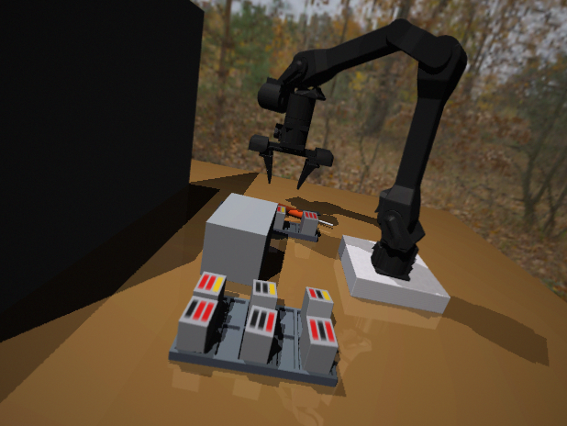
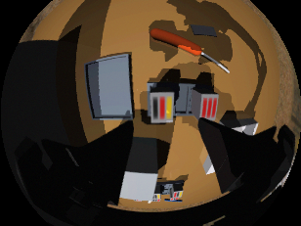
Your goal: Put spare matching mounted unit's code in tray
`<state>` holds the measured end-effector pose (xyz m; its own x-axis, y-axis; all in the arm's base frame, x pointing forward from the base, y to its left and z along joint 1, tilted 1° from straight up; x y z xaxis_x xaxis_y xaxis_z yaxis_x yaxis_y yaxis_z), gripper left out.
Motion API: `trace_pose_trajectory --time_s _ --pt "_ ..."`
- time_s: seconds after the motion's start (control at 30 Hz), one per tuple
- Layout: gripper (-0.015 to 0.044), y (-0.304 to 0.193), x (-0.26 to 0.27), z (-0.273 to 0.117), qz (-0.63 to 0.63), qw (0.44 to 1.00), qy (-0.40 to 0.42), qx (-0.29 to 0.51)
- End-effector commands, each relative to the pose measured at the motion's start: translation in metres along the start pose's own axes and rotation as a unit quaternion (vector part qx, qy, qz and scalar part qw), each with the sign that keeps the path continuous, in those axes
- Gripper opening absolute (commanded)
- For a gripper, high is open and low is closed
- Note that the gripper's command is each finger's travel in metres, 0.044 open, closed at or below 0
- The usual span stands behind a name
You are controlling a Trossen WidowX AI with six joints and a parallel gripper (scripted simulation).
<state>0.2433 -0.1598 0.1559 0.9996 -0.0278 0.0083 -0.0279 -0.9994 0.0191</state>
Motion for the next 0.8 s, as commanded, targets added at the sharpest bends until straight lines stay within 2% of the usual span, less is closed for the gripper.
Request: trace_pose_trajectory --time_s 0.0,0.77 --pt "0.03 -0.002 -0.001 0.012 0.002 1.0 -0.004 0.002" --pt "0.03 -0.001 0.001 0.039 0.002 1.0 -0.004 0.002"
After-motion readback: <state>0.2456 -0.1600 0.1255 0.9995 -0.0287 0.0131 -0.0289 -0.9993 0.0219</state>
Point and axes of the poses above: the point midway between the two fingers, 35 mm back from their tips, its own z axis out along the fingers, its own x axis across the jaws, y = z × x, the point moved 5 cm from there along -z, back along the fingers, and after that the axes turned 6 degrees about z, right-handed, at the moved point
